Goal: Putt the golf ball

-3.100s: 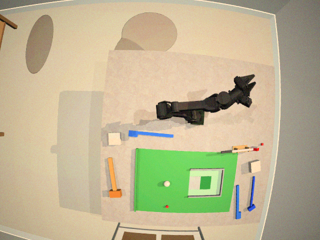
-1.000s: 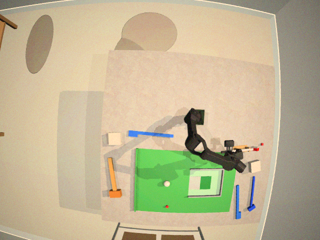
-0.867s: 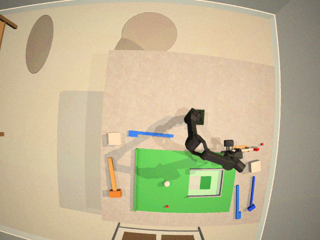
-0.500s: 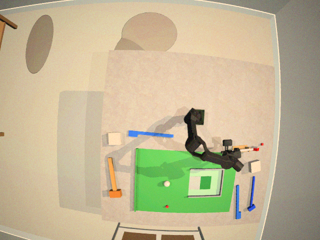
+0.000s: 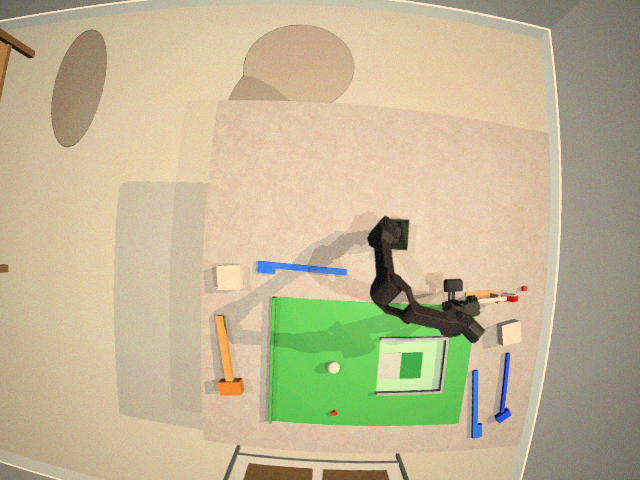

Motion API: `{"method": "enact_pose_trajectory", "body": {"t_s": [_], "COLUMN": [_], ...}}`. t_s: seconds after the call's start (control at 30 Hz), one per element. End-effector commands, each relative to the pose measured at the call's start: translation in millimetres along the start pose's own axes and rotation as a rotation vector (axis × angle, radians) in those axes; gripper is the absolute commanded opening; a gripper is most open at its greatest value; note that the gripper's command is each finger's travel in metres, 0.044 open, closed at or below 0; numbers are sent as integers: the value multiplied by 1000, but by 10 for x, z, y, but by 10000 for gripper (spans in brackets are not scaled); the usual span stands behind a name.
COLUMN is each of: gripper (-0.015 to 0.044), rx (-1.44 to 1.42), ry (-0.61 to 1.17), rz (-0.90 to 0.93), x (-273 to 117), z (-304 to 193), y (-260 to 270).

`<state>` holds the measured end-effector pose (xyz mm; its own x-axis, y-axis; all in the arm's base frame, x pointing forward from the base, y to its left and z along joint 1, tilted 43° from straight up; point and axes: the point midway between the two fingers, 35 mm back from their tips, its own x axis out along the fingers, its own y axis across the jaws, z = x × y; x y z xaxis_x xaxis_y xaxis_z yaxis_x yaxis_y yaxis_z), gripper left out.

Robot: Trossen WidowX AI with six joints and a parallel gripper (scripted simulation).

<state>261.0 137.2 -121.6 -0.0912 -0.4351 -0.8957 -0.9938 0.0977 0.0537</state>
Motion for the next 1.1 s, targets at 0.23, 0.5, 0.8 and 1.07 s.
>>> {"method": "enact_pose_trajectory", "body": {"t_s": [0.23,0.5,0.8,1.07], "gripper": [361,151,0,0], "rx": [-1,-1,-1,-1], "ry": [3,3,3,1], "rz": [2,2,2,3], "x": [52,52,52,-118], "z": [-17,-17,-17,49], "y": [7,7,7,-15]}}
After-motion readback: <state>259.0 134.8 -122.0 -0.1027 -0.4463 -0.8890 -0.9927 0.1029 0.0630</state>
